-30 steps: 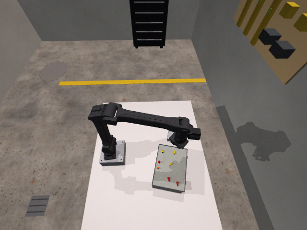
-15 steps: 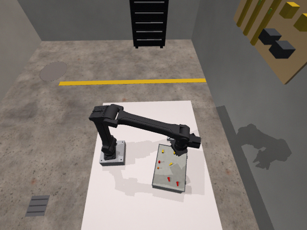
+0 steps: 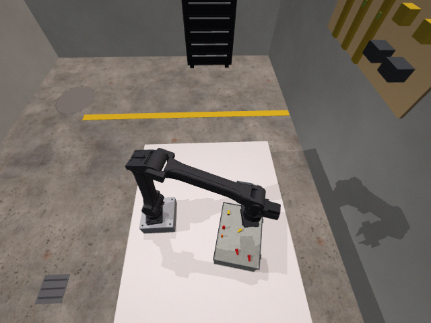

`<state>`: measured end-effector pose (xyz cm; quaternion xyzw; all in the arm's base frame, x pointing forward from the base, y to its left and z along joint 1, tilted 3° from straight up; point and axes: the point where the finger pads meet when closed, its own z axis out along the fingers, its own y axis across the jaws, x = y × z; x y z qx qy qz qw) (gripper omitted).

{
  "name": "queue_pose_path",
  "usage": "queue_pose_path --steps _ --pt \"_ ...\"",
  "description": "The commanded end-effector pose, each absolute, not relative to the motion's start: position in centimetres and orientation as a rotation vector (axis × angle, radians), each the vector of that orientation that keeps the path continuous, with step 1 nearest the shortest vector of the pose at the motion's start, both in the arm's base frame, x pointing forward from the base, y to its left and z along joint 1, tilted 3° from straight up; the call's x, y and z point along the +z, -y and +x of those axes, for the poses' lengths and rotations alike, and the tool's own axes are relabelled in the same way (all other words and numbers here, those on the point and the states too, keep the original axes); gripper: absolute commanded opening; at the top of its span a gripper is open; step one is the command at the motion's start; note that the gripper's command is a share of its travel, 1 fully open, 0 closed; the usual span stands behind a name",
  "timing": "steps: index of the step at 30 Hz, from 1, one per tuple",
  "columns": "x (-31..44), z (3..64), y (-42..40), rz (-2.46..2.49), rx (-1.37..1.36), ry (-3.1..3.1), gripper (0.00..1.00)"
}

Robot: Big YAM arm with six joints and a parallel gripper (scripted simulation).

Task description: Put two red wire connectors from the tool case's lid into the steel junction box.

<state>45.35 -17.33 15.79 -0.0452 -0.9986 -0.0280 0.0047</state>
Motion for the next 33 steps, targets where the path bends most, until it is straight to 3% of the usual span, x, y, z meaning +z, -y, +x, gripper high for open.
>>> queue_pose_path --steps 1,33 --pt "15.1 45.6 19.0 -0.403 -0.071 3.114 0.29" --pt "10.6 42.1 25.2 -1.635 -0.063 2.656 0.29"
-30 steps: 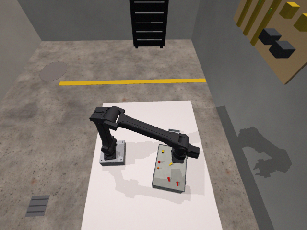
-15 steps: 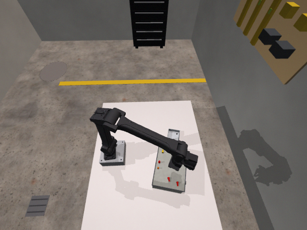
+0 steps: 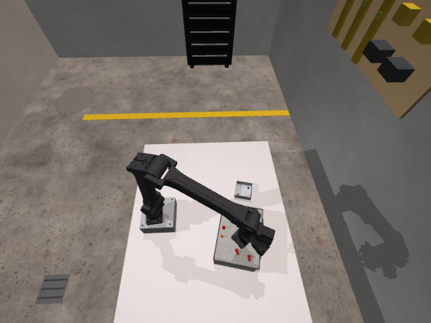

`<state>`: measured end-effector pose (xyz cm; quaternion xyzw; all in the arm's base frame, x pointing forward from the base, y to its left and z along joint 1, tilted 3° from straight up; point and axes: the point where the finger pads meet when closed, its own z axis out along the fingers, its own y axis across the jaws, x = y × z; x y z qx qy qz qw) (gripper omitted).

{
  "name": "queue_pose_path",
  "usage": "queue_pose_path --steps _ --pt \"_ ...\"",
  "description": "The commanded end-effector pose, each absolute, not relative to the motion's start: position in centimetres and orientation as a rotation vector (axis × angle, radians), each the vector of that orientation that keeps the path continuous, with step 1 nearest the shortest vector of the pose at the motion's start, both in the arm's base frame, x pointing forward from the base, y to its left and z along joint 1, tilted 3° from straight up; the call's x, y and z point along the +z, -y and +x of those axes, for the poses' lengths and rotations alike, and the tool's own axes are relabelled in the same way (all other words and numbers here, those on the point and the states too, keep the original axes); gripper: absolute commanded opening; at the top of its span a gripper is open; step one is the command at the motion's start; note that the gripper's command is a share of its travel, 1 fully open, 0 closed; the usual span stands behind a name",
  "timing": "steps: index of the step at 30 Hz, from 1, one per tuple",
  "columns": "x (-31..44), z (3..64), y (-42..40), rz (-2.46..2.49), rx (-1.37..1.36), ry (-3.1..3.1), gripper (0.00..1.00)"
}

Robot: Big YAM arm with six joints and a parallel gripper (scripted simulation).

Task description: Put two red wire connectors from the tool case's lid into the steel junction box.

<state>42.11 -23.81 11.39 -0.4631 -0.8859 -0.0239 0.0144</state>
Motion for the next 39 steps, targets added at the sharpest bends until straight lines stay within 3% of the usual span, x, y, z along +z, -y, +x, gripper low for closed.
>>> queue_pose_path --steps 1,16,29,39 --pt "10.5 42.0 25.4 -1.671 -0.062 2.634 0.29" --pt "8.7 40.1 27.8 -2.115 -0.055 2.284 0.29" --pt "10.3 41.6 27.9 -2.139 -0.067 2.320 0.29" --pt "4.7 40.7 26.8 -2.106 -0.058 2.295 0.29"
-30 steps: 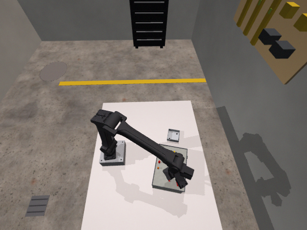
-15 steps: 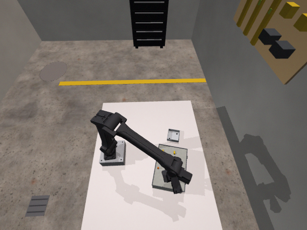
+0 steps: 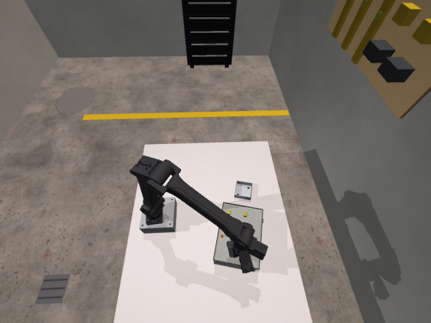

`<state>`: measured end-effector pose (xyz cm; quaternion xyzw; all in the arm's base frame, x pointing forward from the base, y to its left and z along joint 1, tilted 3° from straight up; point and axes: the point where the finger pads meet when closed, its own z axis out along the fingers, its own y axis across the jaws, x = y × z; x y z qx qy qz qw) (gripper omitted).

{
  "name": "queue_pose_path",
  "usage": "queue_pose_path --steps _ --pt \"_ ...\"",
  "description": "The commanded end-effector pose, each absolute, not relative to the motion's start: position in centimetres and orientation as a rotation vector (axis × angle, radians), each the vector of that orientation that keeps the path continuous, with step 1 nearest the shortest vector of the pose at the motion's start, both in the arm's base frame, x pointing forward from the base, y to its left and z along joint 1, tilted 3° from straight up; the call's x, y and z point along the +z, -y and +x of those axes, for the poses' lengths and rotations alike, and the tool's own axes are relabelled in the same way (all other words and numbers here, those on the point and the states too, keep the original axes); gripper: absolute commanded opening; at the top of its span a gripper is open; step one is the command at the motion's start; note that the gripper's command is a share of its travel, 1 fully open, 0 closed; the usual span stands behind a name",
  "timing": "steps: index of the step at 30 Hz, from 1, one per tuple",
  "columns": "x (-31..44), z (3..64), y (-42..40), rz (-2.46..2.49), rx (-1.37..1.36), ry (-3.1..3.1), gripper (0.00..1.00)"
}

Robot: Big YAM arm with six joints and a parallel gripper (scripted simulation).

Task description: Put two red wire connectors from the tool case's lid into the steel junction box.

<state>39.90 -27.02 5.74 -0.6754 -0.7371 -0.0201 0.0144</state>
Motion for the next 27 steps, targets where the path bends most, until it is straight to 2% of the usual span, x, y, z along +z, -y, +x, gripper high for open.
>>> queue_pose_path --steps 1,13,27 --pt "4.7 40.7 26.8 -2.105 -0.057 2.294 0.29" --pt "7.3 42.2 27.9 -2.151 -0.074 2.342 0.29" --pt "5.0 40.8 27.0 -2.111 -0.059 2.295 0.29"
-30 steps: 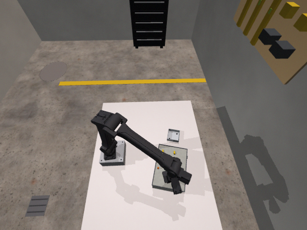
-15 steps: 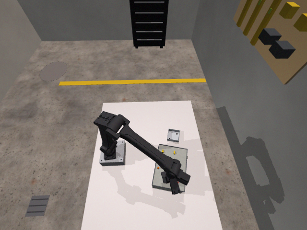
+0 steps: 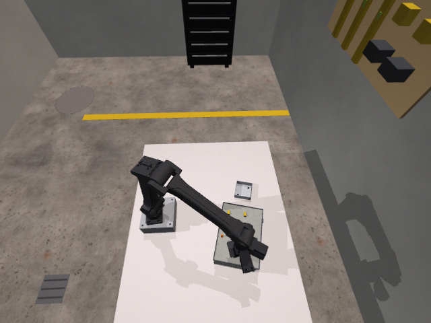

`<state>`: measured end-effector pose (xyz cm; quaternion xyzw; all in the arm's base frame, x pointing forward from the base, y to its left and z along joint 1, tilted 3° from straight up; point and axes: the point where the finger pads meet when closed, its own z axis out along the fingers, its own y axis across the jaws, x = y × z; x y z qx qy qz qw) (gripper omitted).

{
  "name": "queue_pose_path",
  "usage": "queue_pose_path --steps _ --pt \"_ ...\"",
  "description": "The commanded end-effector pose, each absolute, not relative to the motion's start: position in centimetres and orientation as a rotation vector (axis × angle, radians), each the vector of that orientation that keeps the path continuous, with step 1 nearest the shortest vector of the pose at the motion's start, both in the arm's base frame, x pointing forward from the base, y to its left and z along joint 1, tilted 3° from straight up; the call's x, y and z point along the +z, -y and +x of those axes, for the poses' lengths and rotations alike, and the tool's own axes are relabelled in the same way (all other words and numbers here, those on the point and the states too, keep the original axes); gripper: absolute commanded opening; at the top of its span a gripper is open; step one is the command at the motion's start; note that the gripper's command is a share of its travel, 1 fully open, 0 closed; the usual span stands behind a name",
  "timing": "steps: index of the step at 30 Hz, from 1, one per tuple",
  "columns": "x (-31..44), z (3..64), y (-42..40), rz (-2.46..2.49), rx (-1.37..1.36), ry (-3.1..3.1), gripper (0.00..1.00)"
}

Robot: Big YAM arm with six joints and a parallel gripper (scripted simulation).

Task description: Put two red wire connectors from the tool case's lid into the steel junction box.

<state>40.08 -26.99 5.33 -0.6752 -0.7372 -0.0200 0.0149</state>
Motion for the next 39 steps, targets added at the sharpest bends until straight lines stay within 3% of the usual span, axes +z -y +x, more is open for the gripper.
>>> queue_pose_path --steps 1,39 --pt "4.9 40.7 26.9 -2.109 -0.058 2.293 0.29" --pt "3.5 41.4 27.0 -2.120 -0.063 2.310 0.29"
